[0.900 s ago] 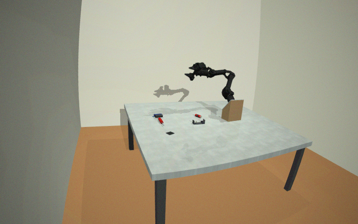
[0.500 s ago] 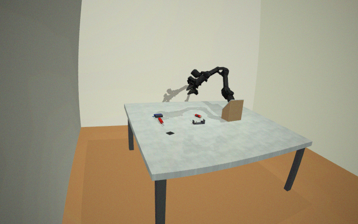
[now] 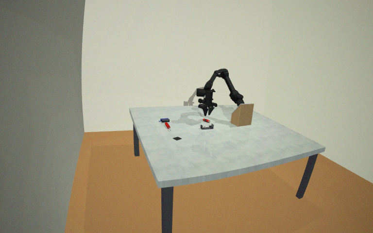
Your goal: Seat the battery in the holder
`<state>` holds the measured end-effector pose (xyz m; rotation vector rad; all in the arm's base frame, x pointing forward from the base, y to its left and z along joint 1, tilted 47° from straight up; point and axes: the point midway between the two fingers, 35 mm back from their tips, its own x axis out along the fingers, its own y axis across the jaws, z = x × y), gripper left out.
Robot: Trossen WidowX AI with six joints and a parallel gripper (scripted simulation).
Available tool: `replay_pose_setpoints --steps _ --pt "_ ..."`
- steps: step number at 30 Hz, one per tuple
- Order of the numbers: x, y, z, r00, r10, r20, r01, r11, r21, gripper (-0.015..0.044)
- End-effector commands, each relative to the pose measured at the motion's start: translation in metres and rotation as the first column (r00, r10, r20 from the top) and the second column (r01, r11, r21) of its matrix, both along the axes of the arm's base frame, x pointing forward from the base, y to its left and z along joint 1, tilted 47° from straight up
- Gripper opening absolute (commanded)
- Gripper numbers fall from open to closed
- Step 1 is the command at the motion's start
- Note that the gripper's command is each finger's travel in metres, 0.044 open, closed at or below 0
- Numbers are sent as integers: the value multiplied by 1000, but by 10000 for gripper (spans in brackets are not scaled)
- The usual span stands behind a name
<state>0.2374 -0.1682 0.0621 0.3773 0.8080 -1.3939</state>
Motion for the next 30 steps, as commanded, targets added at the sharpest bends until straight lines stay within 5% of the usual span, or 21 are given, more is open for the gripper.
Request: replay_pose_setpoints --steps 1,30 --pt "-3 -4 1 999 -34 -9 34 999 -18 232" --pt "-5 -35 -29 999 -35 -9 34 999 -19 232"
